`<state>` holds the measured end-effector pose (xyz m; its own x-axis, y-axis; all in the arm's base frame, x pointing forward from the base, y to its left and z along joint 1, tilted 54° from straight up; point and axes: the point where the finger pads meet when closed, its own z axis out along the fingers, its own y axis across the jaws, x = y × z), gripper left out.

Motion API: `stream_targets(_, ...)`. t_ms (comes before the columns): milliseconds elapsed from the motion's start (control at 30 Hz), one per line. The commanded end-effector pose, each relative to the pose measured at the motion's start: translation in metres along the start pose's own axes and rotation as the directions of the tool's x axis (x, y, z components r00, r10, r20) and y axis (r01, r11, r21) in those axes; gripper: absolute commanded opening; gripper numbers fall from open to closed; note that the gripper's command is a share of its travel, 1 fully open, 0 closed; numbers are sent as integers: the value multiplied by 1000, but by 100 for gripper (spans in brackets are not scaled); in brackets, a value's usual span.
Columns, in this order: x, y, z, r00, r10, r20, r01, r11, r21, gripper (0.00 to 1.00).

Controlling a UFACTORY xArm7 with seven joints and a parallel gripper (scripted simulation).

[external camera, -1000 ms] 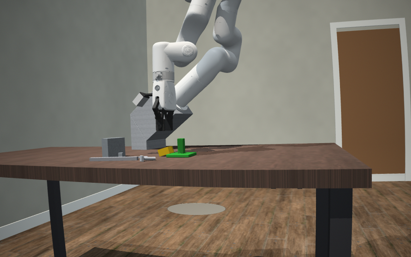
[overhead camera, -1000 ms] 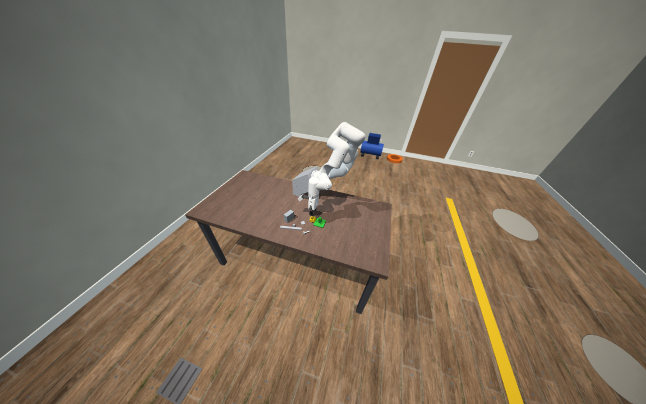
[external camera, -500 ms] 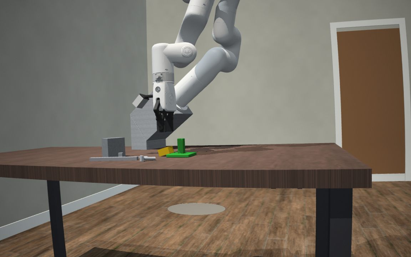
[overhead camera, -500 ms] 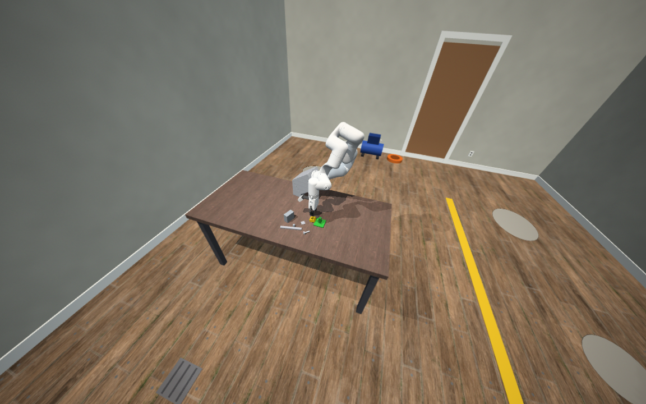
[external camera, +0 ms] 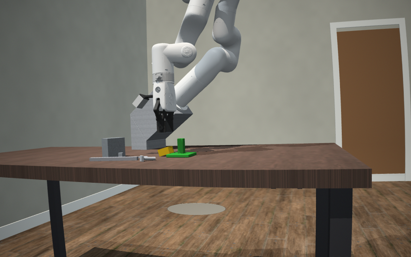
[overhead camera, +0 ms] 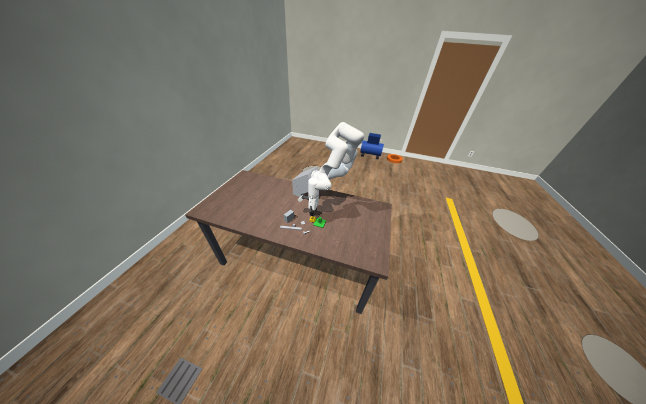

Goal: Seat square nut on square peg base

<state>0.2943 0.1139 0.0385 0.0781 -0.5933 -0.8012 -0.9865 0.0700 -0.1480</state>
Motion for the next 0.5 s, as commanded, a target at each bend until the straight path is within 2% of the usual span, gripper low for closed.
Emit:
stream_targets(0, 0, -2, 1, 1000, 0, 0, 0, 1000, 3, 60)
stream_targets(467, -1, -5, 12, 1000, -2, 5, 2, 1000, 8, 60)
